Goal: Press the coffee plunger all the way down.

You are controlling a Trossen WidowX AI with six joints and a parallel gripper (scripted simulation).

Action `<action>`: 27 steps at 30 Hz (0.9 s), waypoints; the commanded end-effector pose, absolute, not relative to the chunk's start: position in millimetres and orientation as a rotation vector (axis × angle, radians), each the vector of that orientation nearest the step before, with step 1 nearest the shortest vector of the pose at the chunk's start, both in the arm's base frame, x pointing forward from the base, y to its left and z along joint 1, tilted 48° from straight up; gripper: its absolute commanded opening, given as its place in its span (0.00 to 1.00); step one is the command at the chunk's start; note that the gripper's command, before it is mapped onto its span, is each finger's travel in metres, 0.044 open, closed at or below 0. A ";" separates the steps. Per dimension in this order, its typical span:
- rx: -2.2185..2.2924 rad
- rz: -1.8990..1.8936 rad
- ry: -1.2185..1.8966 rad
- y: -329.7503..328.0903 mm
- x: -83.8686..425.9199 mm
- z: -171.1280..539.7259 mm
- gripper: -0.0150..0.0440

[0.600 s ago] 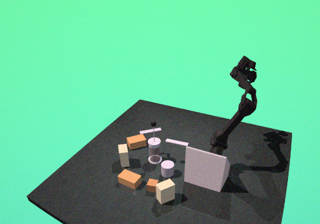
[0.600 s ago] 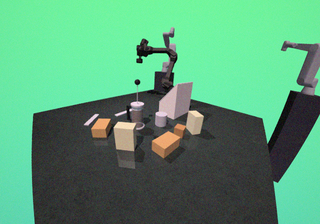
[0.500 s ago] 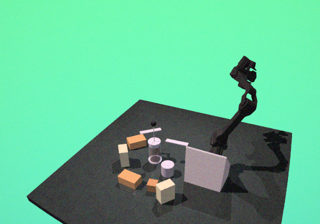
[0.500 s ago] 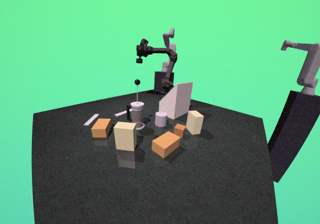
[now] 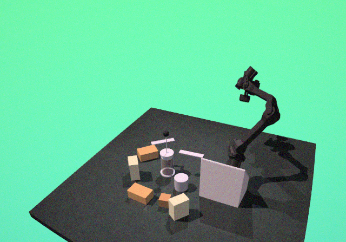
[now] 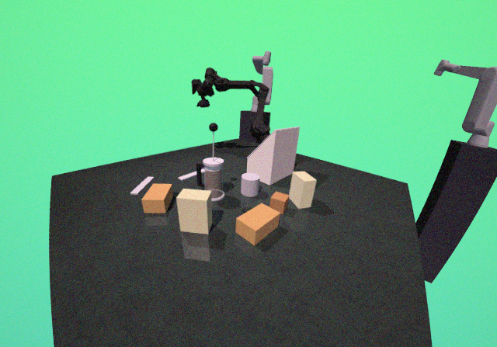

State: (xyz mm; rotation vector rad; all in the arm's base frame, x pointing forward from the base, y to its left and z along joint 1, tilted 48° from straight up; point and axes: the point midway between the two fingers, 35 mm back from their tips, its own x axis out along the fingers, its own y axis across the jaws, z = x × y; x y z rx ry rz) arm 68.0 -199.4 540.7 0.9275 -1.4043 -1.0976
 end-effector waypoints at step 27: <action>-0.189 -0.628 0.332 41.4 352.1 237.6 1.00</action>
